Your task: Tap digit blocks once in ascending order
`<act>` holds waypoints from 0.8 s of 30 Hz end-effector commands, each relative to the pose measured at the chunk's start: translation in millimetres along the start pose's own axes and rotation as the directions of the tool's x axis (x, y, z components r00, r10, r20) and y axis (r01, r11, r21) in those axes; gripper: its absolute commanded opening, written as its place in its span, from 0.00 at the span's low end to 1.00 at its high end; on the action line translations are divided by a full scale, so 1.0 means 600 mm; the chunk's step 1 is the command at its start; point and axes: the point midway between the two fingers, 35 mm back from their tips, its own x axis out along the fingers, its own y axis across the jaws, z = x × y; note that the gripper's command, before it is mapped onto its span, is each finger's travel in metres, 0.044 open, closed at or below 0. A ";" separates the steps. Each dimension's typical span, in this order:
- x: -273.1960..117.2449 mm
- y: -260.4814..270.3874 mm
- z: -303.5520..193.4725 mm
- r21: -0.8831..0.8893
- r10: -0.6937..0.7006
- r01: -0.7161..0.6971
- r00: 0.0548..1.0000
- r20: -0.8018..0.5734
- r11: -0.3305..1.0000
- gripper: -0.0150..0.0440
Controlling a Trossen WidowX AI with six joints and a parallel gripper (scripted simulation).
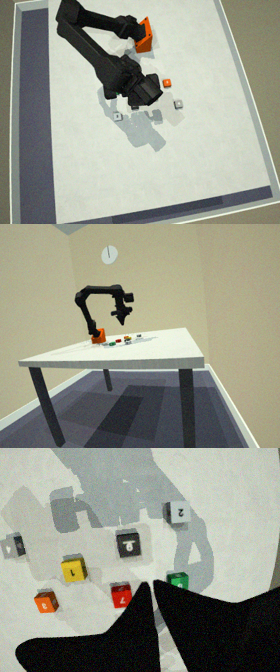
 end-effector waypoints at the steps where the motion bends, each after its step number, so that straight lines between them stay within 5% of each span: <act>1: -0.002 0.009 0.012 0.013 0.007 -0.007 1.000 0.005 1.000 0.29; 9: 0.129 0.008 0.013 0.014 0.004 -0.005 1.000 0.007 1.000 0.29; 24: 0.160 0.008 0.014 0.014 0.004 -0.004 1.000 0.007 1.000 0.29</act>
